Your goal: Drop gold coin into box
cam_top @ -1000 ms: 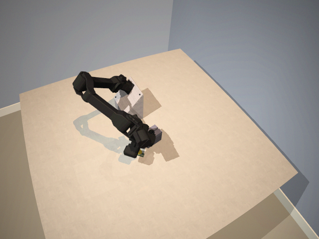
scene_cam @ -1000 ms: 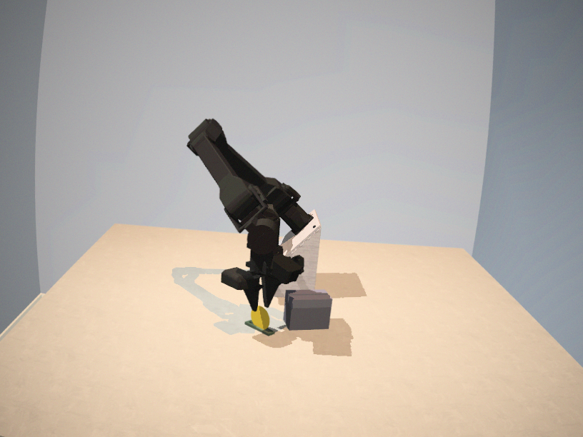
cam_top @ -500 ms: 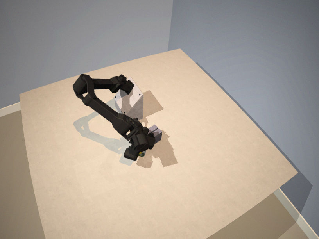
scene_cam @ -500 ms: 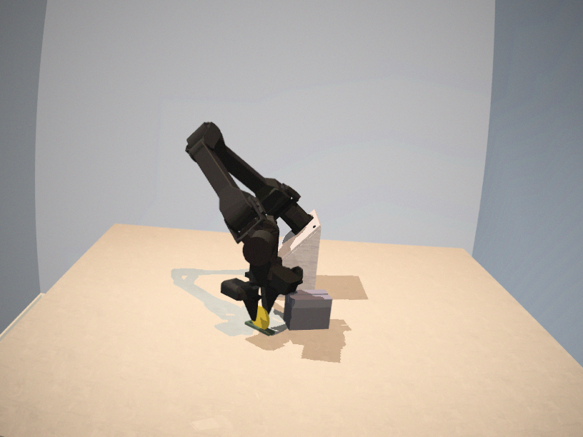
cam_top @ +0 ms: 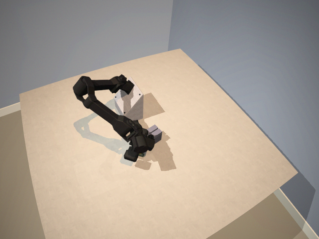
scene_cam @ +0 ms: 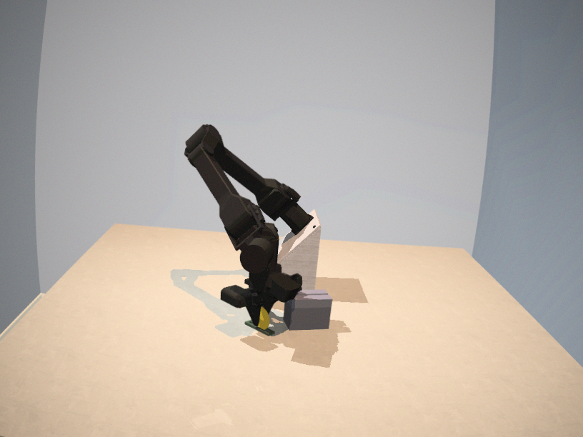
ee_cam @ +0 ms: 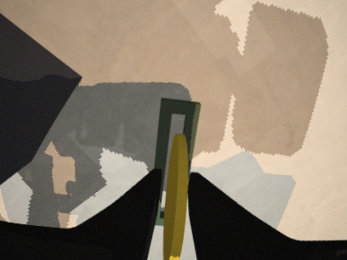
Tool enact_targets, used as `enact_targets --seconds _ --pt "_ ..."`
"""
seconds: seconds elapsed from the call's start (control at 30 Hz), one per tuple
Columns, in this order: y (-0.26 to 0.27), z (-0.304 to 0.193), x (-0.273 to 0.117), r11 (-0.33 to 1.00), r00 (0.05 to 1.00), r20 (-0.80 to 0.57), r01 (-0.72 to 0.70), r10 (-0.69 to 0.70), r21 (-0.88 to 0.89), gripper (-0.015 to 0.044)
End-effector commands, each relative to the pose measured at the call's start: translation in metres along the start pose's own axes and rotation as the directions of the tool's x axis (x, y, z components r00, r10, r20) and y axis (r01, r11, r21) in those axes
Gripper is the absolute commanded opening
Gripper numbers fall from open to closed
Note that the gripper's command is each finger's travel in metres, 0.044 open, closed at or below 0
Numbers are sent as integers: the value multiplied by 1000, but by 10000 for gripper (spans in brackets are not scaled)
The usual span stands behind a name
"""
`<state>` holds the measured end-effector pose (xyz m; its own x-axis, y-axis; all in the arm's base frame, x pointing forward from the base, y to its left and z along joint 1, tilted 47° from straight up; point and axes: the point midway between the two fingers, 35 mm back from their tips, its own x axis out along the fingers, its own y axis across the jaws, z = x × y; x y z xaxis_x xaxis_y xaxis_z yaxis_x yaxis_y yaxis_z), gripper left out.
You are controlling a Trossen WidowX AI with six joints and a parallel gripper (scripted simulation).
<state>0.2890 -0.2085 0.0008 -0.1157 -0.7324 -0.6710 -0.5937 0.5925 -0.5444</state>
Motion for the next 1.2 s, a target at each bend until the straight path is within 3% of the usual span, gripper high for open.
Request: enact_targets --seconds 0.0,0.37,1.17 --pt "1 0 1 1000 1000 4 -3 3 -4 0" --pt "1 1 0 1000 1000 5 -4 4 -4 0" --pt "0 5 -60 1000 1000 10 -9 9 -3 0"
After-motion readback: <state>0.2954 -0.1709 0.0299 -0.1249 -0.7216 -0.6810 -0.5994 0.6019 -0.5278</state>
